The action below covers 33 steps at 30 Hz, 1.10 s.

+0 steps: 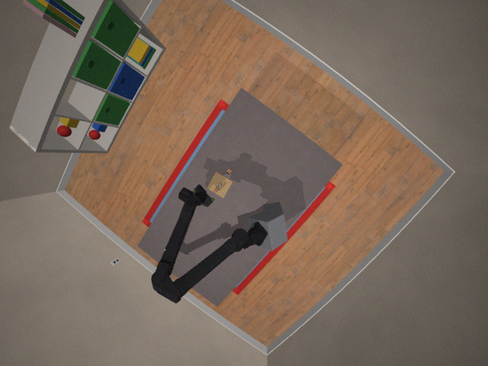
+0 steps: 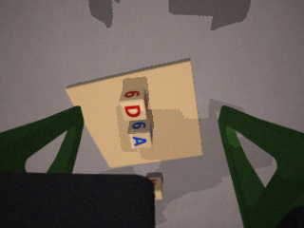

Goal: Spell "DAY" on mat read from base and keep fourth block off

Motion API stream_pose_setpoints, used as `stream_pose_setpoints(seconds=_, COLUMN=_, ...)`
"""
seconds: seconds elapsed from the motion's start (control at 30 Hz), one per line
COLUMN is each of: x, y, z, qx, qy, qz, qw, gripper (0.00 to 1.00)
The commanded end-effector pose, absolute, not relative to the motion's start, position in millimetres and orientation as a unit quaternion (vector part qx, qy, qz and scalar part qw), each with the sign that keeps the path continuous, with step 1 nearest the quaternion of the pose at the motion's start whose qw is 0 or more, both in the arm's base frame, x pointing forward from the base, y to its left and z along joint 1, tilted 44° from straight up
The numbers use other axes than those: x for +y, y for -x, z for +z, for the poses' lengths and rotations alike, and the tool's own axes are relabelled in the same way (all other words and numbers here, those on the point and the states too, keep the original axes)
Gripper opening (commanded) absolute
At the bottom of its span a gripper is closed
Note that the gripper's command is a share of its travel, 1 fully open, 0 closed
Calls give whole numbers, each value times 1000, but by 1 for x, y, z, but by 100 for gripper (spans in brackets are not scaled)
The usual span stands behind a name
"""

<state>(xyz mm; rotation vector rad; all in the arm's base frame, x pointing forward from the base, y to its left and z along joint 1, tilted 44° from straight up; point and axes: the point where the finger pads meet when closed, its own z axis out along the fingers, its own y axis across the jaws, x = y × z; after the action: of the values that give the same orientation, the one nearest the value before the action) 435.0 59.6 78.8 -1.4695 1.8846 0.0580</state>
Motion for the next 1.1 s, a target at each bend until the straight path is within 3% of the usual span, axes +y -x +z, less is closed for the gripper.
stream_pose_setpoints(seconds=0.0, x=100, y=-456, z=128, qx=791, qy=478, qz=52, qw=379, gripper=100)
stream_pose_setpoints(seconds=0.3, x=179, y=-455, z=191, qx=840, qy=368, qz=106, qw=384, gripper=100)
stream_pose_setpoints(seconds=0.43, x=184, y=-447, z=168, qx=855, qy=357, qz=114, qw=357, gripper=100)
stream_pose_setpoints(seconds=0.47, x=172, y=-450, z=165, qx=861, qy=346, qz=110, qw=356, gripper=58)
stream_pose_setpoints(seconds=1.07, x=181, y=-450, z=172, qx=854, qy=354, qz=113, qw=364, gripper=58)
